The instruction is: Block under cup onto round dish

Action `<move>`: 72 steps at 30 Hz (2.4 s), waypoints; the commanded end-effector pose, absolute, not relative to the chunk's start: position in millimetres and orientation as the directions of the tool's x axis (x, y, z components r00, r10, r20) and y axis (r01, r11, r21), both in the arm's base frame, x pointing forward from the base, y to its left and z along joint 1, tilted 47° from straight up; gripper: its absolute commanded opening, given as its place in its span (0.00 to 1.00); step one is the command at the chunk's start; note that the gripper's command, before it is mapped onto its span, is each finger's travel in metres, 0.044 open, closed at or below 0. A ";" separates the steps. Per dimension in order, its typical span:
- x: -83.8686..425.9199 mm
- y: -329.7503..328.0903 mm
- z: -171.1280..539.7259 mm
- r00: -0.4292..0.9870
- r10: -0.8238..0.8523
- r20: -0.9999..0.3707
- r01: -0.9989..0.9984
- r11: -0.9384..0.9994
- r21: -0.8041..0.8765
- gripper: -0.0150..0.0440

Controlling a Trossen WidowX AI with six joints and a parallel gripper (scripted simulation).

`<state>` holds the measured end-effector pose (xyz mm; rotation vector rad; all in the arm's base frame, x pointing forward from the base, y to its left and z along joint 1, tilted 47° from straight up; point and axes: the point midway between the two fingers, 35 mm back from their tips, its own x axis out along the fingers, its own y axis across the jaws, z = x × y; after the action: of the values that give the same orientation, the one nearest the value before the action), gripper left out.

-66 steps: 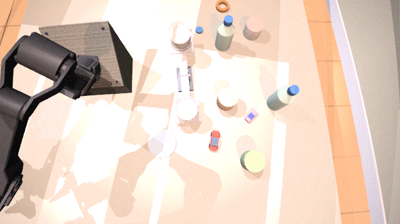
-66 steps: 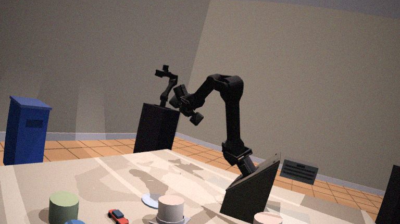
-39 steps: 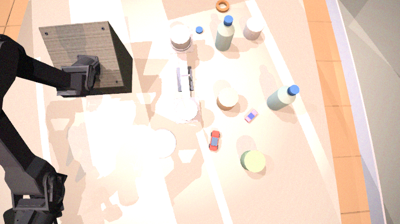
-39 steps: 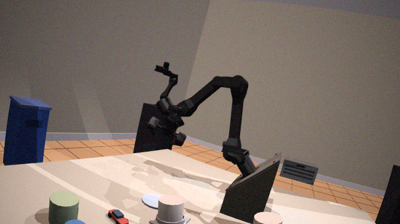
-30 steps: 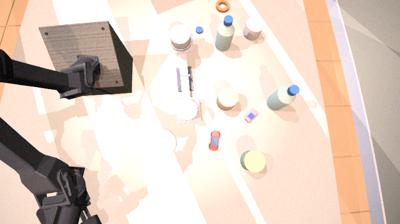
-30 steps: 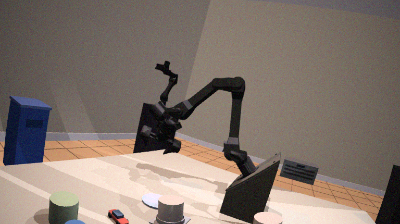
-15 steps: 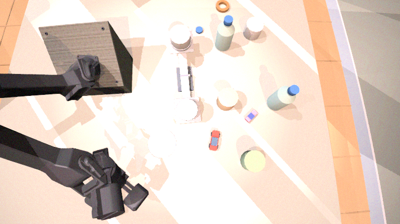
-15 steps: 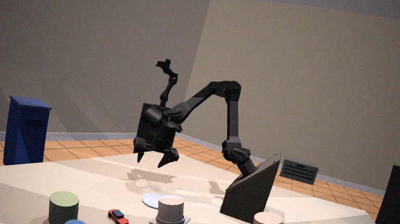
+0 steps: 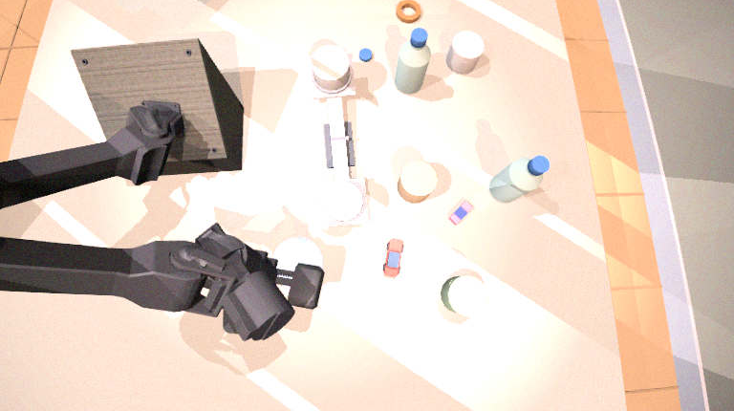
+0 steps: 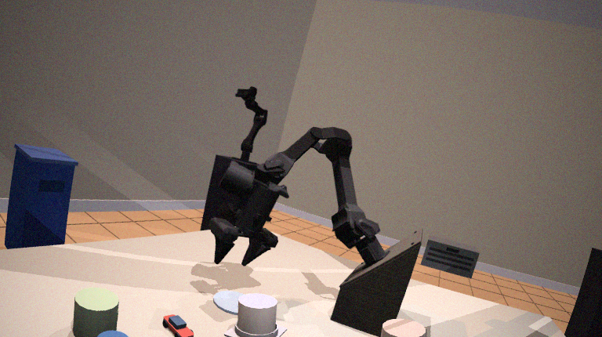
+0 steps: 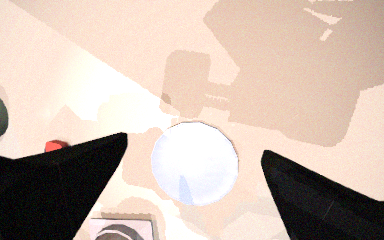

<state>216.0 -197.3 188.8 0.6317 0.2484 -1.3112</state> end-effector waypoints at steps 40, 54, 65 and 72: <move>215.3 43.0 94.2 0.602 -0.542 -0.586 0.275 0.830 -0.485 1.00; 177.0 89.5 86.2 0.748 -0.413 -0.519 -0.082 0.719 -0.690 1.00; 170.2 96.0 85.8 0.773 -0.384 -0.505 -0.132 0.681 -0.720 1.00; 187.1 91.2 89.9 0.708 -0.463 -0.533 0.010 0.761 -0.648 1.00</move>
<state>179.1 91.3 87.6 -0.7360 0.7238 -0.2302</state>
